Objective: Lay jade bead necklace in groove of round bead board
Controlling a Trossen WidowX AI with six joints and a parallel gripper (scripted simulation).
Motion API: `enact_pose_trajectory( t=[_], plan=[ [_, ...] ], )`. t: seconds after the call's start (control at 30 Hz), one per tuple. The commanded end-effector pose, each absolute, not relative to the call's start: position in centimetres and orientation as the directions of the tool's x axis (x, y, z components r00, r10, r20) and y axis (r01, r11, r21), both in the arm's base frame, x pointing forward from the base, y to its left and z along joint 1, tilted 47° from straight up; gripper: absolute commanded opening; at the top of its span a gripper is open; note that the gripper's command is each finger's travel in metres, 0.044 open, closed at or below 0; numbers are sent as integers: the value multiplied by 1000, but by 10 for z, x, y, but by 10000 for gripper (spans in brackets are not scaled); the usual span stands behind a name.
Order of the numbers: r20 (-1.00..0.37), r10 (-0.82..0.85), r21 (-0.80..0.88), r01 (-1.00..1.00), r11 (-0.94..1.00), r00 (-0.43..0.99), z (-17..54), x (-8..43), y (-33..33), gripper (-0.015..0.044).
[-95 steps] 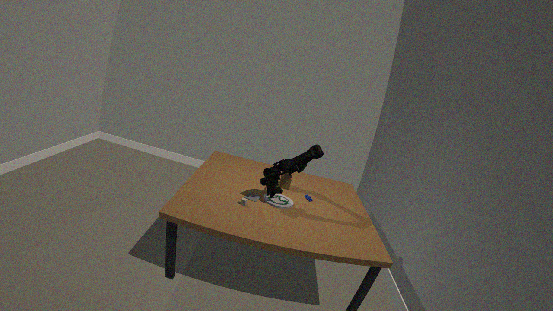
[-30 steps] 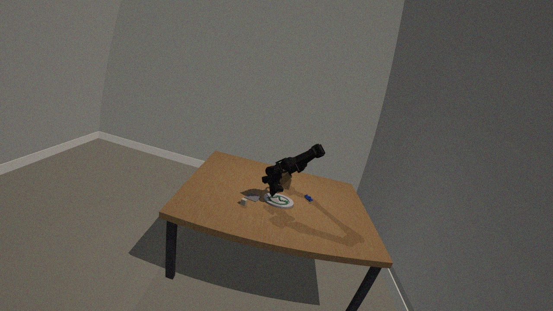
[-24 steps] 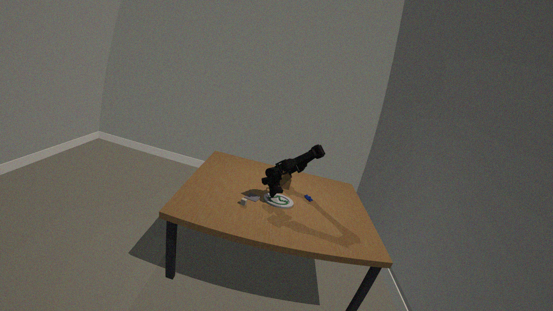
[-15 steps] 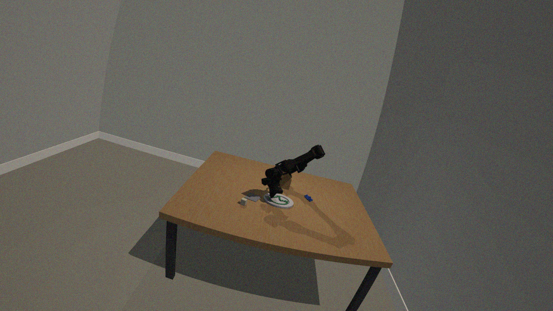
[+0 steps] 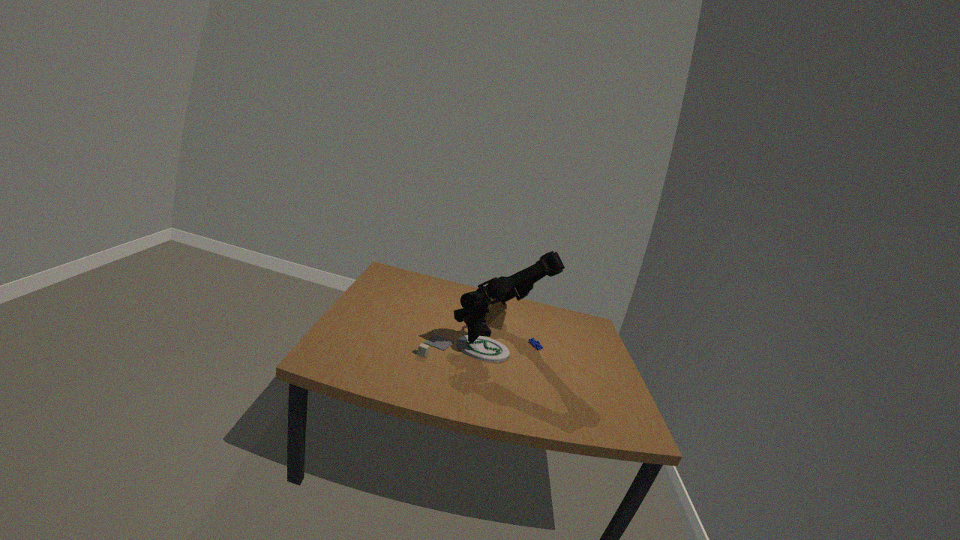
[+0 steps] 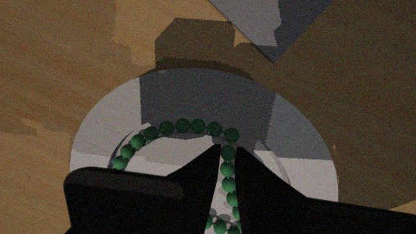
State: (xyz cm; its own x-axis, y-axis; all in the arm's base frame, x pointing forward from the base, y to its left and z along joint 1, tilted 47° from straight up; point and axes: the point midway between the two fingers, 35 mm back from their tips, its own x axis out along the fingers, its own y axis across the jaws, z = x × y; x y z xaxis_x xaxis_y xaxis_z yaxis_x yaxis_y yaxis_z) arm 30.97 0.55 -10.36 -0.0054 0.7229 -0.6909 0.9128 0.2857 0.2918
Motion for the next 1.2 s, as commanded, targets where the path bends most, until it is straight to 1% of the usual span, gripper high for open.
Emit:
enact_pose_trajectory(
  t=[0.0, 0.93, 1.17],
  plan=[
    [-691, 723, 293, 912, 286, -5, -103, 310, 5, 0],
    [-688, 726, 288, 916, 279, -5, -100, 309, 0, 0],
    [-689, 725, 287, 916, 280, -5, -108, 301, -7, 0]
  ],
)
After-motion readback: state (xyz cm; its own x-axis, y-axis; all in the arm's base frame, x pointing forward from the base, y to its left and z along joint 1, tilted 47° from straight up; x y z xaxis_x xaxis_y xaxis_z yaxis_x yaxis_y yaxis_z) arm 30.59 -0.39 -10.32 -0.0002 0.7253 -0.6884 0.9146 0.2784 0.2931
